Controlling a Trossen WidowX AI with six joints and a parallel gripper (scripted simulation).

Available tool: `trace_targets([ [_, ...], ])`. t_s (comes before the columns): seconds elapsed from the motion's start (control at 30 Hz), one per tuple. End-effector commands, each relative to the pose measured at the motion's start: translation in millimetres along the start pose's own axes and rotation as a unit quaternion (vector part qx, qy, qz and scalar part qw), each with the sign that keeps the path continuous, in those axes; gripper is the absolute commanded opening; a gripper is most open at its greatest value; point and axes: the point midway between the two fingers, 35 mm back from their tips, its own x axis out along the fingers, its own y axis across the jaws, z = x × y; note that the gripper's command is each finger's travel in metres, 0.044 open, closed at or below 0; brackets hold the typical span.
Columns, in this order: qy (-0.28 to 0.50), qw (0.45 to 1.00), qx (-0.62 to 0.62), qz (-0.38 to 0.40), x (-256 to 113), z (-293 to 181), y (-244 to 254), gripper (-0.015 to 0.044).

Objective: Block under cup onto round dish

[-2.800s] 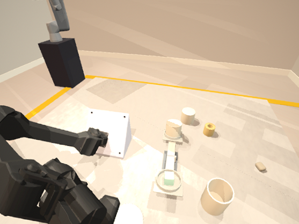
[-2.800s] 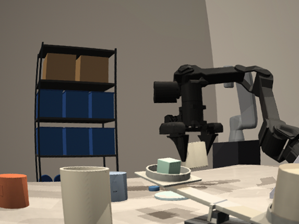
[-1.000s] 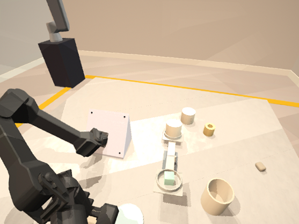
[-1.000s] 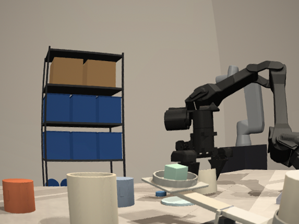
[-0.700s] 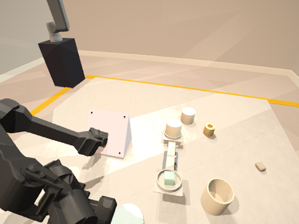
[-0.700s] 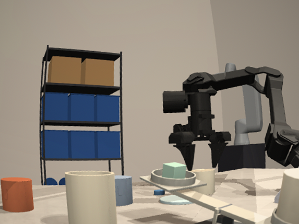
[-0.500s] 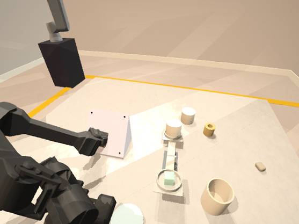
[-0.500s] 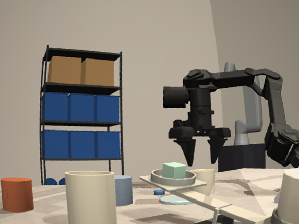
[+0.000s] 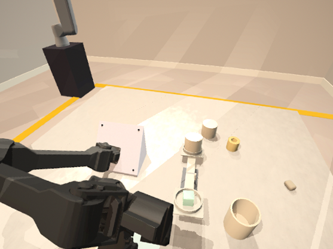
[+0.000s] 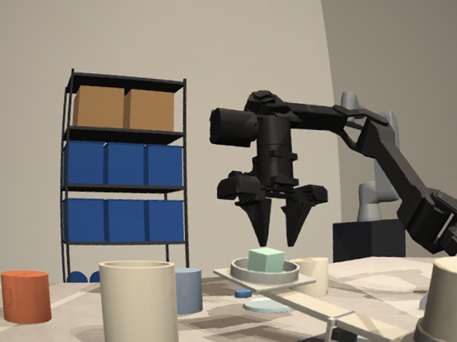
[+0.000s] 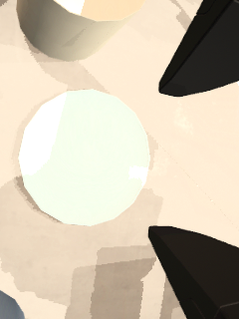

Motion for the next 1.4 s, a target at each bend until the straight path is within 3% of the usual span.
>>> trace_targets([
  [0.0,0.01,1.0,-0.019,-0.017,1,-31,40,0.026],
  [0.33,-0.039,0.998,-0.048,-0.029,-17,-121,119,0.026],
  [1.37,-0.039,0.997,-0.051,-0.037,29,-118,118,0.026],
])
